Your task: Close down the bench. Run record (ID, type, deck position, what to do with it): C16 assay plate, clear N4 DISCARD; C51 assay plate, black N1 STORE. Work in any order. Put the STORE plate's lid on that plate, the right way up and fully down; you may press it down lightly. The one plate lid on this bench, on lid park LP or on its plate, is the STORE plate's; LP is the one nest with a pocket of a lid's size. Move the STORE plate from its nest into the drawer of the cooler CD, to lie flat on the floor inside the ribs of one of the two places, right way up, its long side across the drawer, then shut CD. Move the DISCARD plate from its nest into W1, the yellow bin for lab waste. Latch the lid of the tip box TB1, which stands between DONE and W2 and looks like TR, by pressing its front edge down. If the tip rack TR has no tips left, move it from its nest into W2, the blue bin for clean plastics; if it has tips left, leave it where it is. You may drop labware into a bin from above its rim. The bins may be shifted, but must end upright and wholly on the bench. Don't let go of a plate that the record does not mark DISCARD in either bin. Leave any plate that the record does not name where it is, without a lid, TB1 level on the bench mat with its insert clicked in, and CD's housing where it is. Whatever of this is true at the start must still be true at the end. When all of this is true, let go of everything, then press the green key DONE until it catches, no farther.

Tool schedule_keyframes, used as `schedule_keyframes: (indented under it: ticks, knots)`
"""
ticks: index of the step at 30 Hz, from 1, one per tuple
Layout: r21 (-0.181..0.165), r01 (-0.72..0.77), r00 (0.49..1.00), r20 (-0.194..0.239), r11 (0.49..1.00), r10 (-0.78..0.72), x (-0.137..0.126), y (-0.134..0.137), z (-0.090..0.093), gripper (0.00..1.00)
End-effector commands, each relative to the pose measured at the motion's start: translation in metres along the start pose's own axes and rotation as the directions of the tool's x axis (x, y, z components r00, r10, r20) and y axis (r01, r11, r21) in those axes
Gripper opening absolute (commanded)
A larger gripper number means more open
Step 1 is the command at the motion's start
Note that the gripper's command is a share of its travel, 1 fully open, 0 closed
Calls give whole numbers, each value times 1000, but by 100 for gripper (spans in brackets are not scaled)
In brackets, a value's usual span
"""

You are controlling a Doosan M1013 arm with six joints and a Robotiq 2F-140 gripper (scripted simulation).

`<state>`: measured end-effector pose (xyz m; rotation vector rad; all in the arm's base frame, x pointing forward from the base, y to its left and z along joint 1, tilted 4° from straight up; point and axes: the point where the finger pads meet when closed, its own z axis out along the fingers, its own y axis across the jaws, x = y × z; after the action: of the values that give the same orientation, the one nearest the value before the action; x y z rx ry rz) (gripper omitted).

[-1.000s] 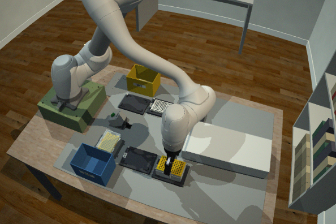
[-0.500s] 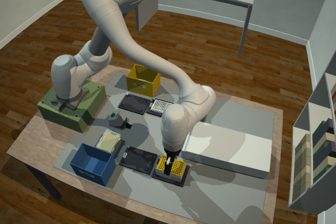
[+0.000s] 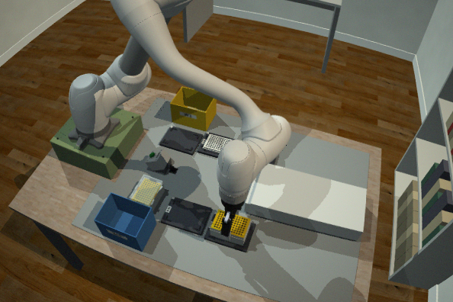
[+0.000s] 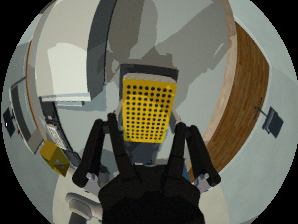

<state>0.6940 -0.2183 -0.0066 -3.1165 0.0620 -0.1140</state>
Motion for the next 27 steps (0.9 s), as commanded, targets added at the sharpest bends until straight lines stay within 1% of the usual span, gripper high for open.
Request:
schedule_keyframes:
  ticks: [1,27]
  knots:
    - [0,0,1000,0,1000,0,0,0,0,0]
    - [0,0,1000,0,1000,0,0,0,-7,0]
